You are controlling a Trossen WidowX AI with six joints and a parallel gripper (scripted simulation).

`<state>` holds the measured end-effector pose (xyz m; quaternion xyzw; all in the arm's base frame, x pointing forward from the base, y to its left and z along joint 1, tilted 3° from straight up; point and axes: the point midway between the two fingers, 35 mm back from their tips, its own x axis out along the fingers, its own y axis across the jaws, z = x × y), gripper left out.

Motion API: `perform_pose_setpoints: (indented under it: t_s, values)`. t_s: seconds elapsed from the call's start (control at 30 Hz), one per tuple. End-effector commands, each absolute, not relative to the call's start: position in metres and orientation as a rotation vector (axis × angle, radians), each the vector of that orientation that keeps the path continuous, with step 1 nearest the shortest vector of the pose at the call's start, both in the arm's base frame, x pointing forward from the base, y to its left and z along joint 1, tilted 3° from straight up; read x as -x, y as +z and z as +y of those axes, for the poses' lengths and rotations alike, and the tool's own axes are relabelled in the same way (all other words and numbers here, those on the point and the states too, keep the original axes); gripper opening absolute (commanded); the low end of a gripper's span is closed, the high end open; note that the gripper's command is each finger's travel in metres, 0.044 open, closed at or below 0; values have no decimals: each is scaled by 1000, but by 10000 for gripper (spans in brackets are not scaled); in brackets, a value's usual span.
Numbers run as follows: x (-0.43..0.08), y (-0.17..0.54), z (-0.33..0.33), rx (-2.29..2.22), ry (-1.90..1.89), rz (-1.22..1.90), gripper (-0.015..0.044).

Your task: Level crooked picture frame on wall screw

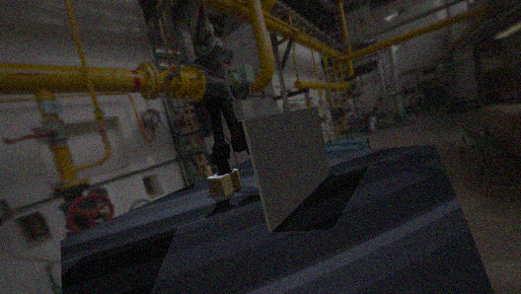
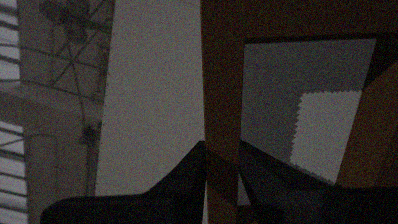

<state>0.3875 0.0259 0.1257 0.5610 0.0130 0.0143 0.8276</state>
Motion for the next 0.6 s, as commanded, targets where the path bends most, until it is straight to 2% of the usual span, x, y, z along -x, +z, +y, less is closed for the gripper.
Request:
perform_pose_setpoints:
  t_s: [0.0,0.57]
  values:
    - [-388,125,26,-1196,30,28,0]
    - [-388,125,26,-1280,29,29,0]
